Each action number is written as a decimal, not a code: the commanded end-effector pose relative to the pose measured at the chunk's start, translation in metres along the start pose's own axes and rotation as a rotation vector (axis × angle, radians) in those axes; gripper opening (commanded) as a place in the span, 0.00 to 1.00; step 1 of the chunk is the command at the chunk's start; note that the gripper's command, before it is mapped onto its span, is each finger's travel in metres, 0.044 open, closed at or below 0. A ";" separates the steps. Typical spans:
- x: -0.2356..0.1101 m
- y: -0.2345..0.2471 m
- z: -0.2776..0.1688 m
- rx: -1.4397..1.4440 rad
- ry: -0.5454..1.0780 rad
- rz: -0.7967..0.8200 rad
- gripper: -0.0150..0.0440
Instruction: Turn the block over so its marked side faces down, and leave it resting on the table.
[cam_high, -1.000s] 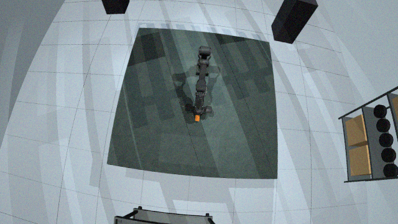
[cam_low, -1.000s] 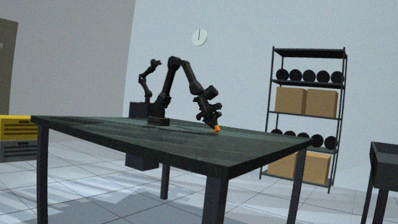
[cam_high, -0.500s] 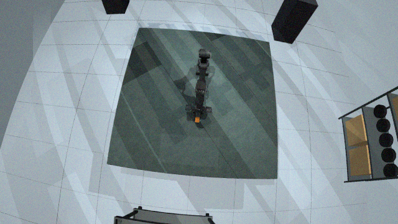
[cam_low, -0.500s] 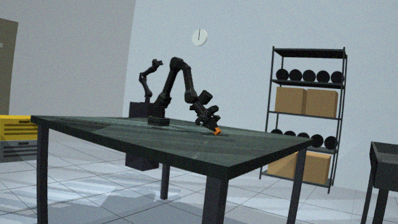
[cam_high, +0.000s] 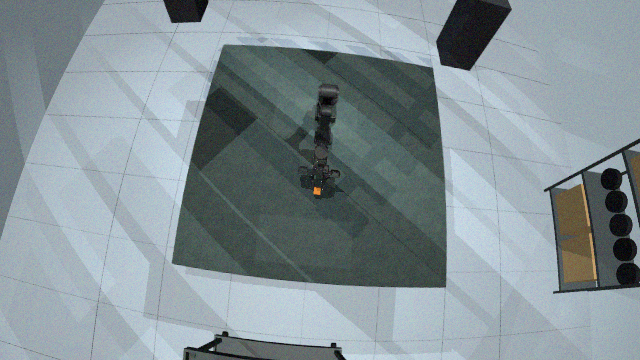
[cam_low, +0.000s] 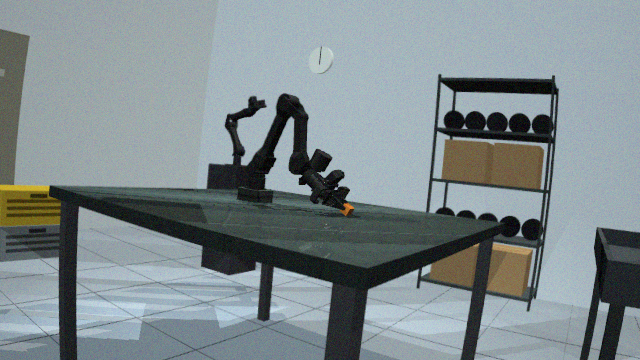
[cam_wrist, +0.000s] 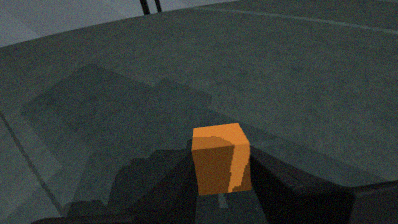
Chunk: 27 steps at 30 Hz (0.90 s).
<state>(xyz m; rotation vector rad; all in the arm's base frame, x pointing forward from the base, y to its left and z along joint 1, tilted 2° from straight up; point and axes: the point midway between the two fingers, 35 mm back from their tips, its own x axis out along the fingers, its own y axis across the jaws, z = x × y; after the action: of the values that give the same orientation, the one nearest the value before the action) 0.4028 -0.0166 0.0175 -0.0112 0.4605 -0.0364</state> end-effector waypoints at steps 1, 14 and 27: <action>-0.001 0.000 -0.004 -0.004 0.003 0.003 0.25; -0.001 0.000 -0.004 -0.004 0.003 0.003 0.25; -0.001 0.000 -0.004 -0.004 0.003 0.003 0.83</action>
<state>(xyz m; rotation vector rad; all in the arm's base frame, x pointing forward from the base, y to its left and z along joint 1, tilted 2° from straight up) 0.4008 -0.0164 0.0151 -0.0112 0.4615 -0.0353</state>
